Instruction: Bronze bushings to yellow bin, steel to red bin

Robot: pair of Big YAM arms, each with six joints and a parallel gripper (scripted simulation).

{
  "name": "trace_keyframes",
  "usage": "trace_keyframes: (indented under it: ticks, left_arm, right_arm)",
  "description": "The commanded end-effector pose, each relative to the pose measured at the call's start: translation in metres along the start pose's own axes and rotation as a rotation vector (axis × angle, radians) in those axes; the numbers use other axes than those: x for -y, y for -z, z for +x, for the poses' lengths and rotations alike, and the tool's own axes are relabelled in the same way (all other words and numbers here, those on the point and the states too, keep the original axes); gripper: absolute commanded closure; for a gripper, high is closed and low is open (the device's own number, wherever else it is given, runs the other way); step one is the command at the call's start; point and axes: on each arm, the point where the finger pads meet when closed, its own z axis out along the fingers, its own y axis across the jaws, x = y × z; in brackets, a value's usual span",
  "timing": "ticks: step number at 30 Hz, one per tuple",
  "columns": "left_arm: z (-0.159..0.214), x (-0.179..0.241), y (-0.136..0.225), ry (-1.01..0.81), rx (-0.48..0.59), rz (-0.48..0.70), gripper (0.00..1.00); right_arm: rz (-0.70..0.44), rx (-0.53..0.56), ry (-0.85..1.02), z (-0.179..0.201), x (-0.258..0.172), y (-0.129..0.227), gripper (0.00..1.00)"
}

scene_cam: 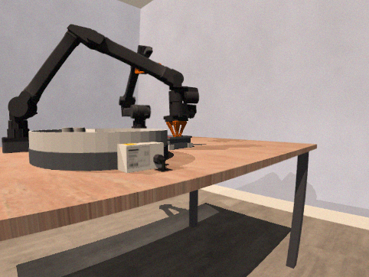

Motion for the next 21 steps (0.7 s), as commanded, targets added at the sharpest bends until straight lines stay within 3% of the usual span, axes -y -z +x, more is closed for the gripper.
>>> trace_keyframes:
  ticks: [1, 8, 10, 18, 21]
  left_arm:
    - [-0.027, -0.006, 0.027, 0.028, 0.069, -0.011, 0.00]
    - [-0.028, -0.004, 0.028, 0.023, 0.071, -0.002, 0.00]
    - [-0.028, -0.004, 0.028, 0.023, 0.071, -0.002, 0.00]
    - [-0.028, -0.004, 0.028, 0.035, 0.071, -0.001, 0.00]
    - [-0.028, -0.005, 0.028, 0.029, 0.071, -0.007, 0.00]
  right_arm:
    - [0.043, 0.086, -0.011, -0.026, 0.008, 0.050, 0.82]
    - [0.038, 0.077, -0.013, -0.026, 0.008, 0.044, 0.82]
    - [0.052, 0.103, -0.018, -0.028, 0.011, 0.063, 0.82]
    - [0.056, 0.112, -0.016, -0.029, 0.009, 0.083, 0.82]
    - [0.036, 0.067, -0.015, -0.025, 0.011, 0.055, 0.82]
